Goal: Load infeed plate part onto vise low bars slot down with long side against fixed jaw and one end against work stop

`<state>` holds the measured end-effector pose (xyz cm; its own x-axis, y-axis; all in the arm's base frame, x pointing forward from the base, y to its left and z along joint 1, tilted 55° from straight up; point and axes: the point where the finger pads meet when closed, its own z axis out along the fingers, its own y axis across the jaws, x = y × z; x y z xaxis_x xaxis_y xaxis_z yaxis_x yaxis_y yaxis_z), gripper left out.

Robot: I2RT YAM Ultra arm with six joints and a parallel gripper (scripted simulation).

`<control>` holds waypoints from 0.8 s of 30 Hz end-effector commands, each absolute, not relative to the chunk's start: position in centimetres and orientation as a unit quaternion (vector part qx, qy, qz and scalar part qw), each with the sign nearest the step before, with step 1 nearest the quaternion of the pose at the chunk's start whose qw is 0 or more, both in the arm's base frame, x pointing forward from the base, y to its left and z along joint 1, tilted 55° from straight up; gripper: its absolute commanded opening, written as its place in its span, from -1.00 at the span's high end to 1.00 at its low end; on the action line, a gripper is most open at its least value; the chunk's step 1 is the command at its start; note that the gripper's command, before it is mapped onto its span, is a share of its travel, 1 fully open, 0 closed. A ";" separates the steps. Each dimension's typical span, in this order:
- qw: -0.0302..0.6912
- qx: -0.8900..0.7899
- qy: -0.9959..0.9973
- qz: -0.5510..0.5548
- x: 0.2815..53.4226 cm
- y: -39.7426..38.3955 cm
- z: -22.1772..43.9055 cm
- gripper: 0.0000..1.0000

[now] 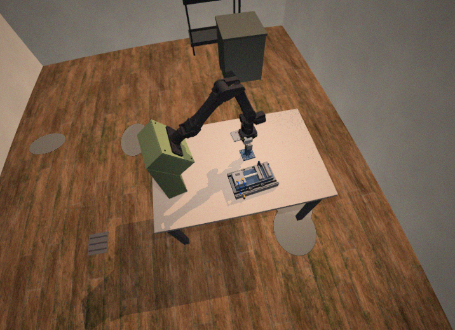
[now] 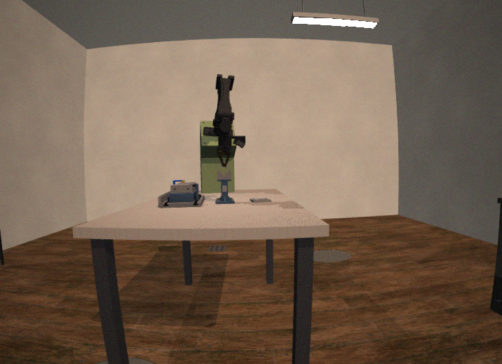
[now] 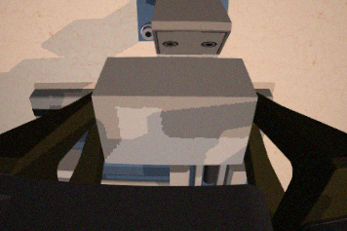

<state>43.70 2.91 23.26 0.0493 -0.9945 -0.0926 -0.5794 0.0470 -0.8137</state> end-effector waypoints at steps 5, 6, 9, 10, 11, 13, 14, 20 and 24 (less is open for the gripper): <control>0.364 -0.628 0.625 -0.288 42.2 2.6 24.2 1.00; 0.363 -0.628 0.626 -0.287 42.0 2.5 24.2 1.00; 0.362 -0.628 0.626 -0.287 41.9 2.5 24.2 1.00; 0.362 -0.628 0.627 -0.287 41.8 2.4 24.2 1.00; 0.361 -0.628 0.627 -0.287 41.6 2.4 24.3 1.00; 0.362 -0.629 0.626 -0.286 41.4 2.5 24.5 1.00; 0.362 -0.629 0.626 -0.286 41.2 2.5 24.6 1.00; 0.362 -0.629 0.626 -0.287 40.4 2.4 25.1 1.00; 0.361 -0.628 0.626 -0.287 39.9 2.2 25.5 1.00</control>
